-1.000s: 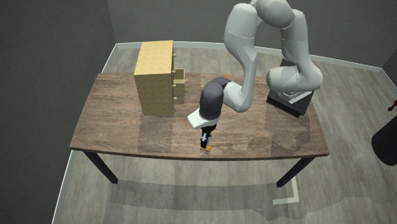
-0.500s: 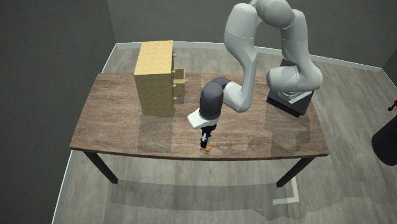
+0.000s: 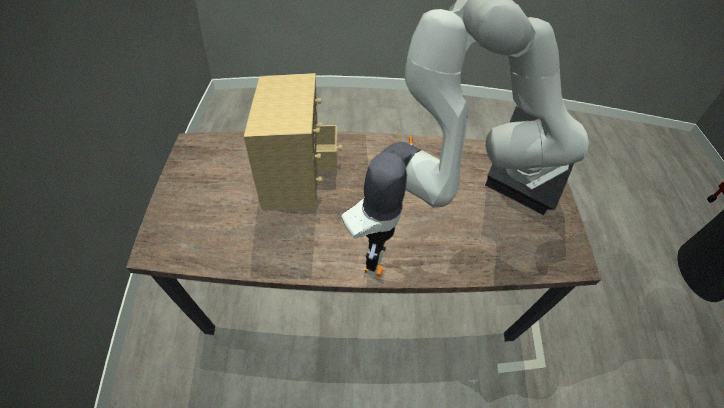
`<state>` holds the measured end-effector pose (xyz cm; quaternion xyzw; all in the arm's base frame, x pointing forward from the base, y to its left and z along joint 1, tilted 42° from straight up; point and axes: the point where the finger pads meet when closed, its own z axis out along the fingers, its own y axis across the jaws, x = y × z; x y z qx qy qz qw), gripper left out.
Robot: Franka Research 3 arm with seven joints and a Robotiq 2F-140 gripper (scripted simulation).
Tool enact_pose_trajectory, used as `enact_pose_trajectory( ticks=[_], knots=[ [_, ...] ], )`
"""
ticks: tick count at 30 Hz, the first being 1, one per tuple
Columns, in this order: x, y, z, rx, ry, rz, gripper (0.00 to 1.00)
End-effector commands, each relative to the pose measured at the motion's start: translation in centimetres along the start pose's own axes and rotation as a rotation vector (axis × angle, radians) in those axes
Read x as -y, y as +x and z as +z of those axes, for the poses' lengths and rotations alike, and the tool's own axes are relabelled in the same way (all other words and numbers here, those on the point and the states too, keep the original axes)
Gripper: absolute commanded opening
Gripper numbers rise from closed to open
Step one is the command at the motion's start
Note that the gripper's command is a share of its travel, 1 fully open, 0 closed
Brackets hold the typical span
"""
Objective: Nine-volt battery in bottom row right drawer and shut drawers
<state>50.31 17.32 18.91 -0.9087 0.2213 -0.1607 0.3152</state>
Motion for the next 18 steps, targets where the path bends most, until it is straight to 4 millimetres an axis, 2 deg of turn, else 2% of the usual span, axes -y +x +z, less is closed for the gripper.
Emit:
enact_pose_trajectory(
  ticks=[1,7,18],
  knots=[
    [0.4,0.2,0.4,-0.006,0.011,0.010,0.33],
    [0.4,0.2,1.5,-0.006,0.011,0.010,0.33],
    [0.4,0.2,1.6,-0.006,0.011,0.010,0.33]
  ],
)
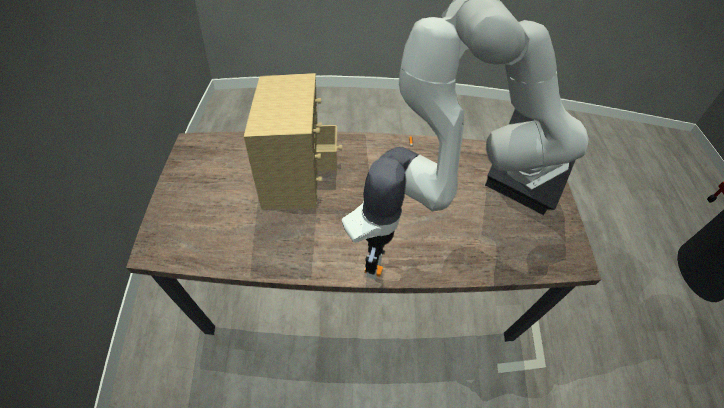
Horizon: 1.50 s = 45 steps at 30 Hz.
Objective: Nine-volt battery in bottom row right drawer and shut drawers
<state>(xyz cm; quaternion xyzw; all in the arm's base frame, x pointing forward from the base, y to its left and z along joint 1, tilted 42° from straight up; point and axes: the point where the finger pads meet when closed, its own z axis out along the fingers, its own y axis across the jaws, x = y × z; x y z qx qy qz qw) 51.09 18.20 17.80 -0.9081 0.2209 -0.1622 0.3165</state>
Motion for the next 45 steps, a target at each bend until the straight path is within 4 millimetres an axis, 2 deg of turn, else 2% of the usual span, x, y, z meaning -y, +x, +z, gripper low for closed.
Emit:
enact_pose_trajectory(
  ticks=[1,12,13,36,40,45],
  knots=[
    [0.3,0.1,0.0,-0.004,0.008,0.011,0.33],
    [0.3,0.1,0.0,-0.004,0.008,0.011,0.33],
    [0.3,0.1,0.0,-0.004,0.008,0.011,0.22],
    [0.3,0.1,-0.1,-0.004,0.008,0.011,0.22],
    [0.3,0.1,-1.2,-0.004,0.008,0.011,0.22],
    [0.2,0.1,-5.0,-0.004,0.008,0.011,0.22]
  ],
)
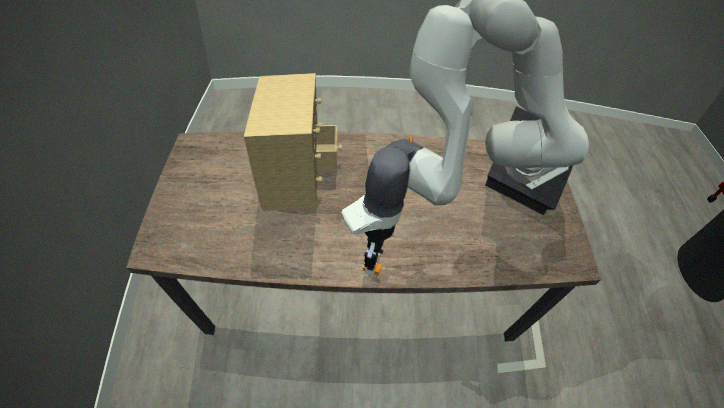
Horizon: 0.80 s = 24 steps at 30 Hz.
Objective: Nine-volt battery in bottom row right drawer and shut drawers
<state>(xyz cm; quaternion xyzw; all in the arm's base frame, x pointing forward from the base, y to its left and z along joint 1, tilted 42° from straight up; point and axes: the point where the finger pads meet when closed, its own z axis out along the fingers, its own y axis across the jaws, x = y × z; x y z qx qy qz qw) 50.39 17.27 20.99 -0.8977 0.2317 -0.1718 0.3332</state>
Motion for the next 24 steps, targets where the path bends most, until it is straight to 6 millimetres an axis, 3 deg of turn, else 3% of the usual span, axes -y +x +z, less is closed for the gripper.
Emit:
enact_pose_trajectory(
  ticks=[1,3,5,10,24],
  knots=[
    [-0.9,-0.2,-2.8,0.017,-0.030,-0.013,0.22],
    [-0.8,-0.1,-4.5,0.017,-0.030,-0.013,0.22],
    [-0.8,-0.1,-4.5,0.017,-0.030,-0.013,0.22],
    [-0.8,-0.1,-6.8,0.017,-0.030,-0.013,0.22],
    [-0.8,-0.1,-6.9,0.017,-0.030,-0.012,0.22]
  ],
)
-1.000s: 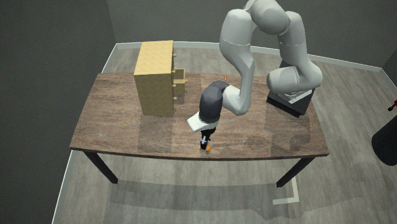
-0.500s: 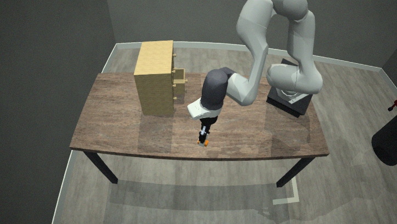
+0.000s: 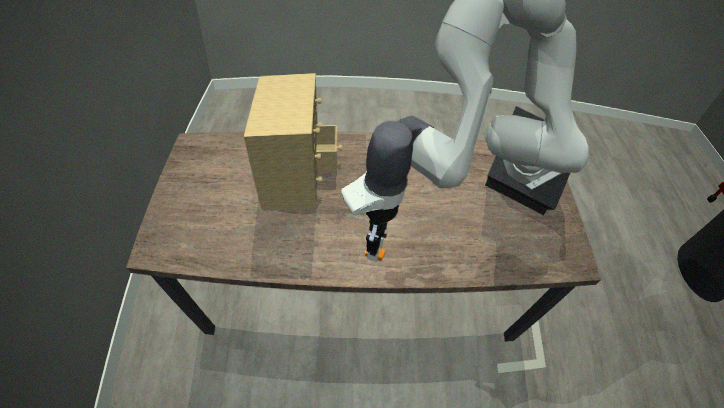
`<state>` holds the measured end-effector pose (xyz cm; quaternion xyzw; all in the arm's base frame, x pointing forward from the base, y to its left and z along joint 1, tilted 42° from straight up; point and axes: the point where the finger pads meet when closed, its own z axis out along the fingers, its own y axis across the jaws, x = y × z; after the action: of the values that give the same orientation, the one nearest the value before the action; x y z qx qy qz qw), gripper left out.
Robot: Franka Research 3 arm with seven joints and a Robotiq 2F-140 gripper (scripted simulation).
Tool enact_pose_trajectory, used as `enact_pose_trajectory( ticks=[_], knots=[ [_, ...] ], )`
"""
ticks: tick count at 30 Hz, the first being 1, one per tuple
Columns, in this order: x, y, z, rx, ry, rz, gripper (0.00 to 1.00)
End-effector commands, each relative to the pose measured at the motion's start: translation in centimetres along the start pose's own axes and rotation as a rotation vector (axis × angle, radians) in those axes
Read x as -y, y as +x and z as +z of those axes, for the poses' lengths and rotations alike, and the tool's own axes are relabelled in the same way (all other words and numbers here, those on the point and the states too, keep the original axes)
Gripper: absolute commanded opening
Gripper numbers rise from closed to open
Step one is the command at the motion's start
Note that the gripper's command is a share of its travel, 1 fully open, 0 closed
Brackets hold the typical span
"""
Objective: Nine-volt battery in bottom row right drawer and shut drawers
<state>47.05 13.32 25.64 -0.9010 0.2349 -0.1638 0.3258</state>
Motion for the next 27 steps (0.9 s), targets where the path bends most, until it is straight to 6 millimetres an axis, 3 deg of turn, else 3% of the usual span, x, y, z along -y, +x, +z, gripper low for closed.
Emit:
enact_pose_trajectory(
  ticks=[1,3,6,8,12,16,27],
  knots=[
    [-0.4,-0.1,0.0,0.006,-0.010,-0.011,0.22],
    [-1.1,0.2,0.0,0.006,-0.010,0.041,0.22],
    [-4.5,1.2,-0.1,0.004,-0.010,0.266,0.22],
    [-5.4,1.4,-0.1,0.004,-0.010,0.331,0.22],
    [-7.1,1.9,-0.1,0.003,-0.010,0.446,0.22],
    [-7.5,2.1,-0.1,0.003,-0.011,0.468,0.22],
    [-11.9,3.4,-0.1,0.001,-0.011,0.768,0.22]
  ],
)
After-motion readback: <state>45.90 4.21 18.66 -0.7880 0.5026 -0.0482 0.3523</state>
